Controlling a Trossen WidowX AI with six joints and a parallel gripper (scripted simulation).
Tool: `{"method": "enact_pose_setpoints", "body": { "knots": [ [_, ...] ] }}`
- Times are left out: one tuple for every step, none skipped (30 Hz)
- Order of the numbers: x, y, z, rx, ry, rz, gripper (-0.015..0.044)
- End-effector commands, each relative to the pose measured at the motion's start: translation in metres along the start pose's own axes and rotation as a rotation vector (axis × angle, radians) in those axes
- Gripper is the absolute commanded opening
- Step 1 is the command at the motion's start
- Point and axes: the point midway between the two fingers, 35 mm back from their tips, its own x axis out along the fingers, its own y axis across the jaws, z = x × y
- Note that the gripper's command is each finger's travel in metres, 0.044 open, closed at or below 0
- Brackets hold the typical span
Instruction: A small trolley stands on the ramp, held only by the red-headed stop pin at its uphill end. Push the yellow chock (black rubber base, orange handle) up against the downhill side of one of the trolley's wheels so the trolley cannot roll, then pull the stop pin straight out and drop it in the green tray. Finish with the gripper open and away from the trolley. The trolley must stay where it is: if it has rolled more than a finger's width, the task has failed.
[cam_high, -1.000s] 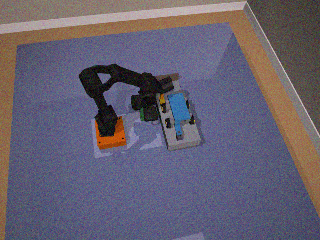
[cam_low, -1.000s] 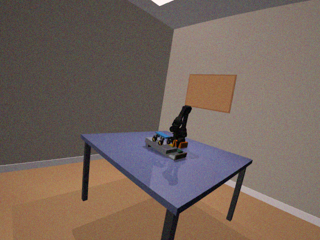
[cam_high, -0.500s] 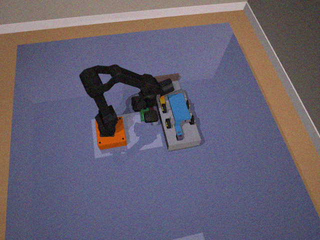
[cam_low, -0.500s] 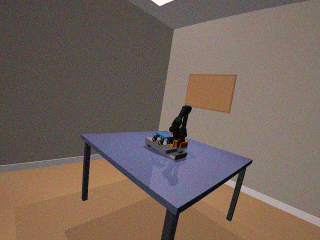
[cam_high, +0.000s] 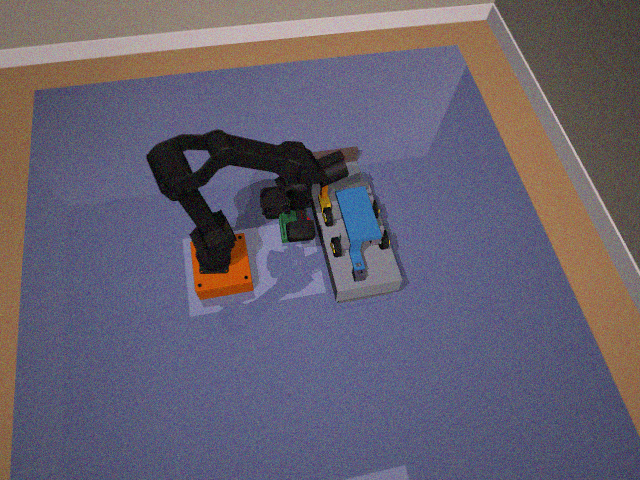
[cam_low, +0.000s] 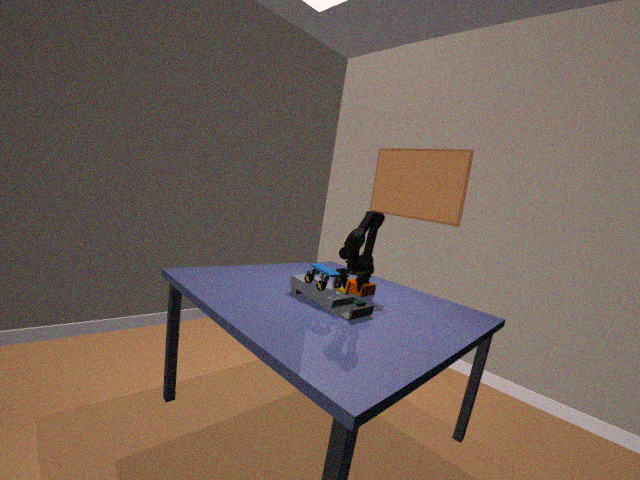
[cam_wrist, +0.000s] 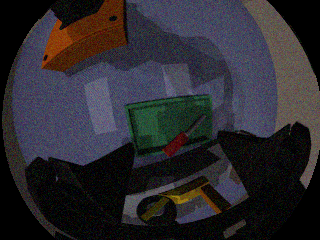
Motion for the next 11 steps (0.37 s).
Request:
{"method": "enact_pose_setpoints", "body": {
  "knots": [
    [-0.010,-0.002,0.000,-0.006,0.003,-0.007,0.0440],
    [-0.013,-0.003,0.000,-0.006,0.003,-0.007,0.0440],
    [-0.018,-0.003,0.000,-0.006,0.003,-0.007,0.0440],
    [-0.023,-0.004,0.001,-0.006,0.003,-0.007,0.0440],
    [-0.026,-0.004,0.001,-0.006,0.003,-0.007,0.0440],
    [-0.029,-0.004,0.001,-0.006,0.003,-0.007,0.0440],
    [-0.033,-0.005,0.002,-0.006,0.003,-0.007,0.0440],
    [-0.037,-0.005,0.002,-0.006,0.003,-0.007,0.0440],
    [-0.040,-0.006,0.002,-0.006,0.003,-0.007,0.0440],
    [-0.044,-0.007,0.002,-0.006,0.003,-0.007,0.0440],
    [-0.047,-0.007,0.002,-0.006,0.003,-0.007,0.0440]
  ]
}}
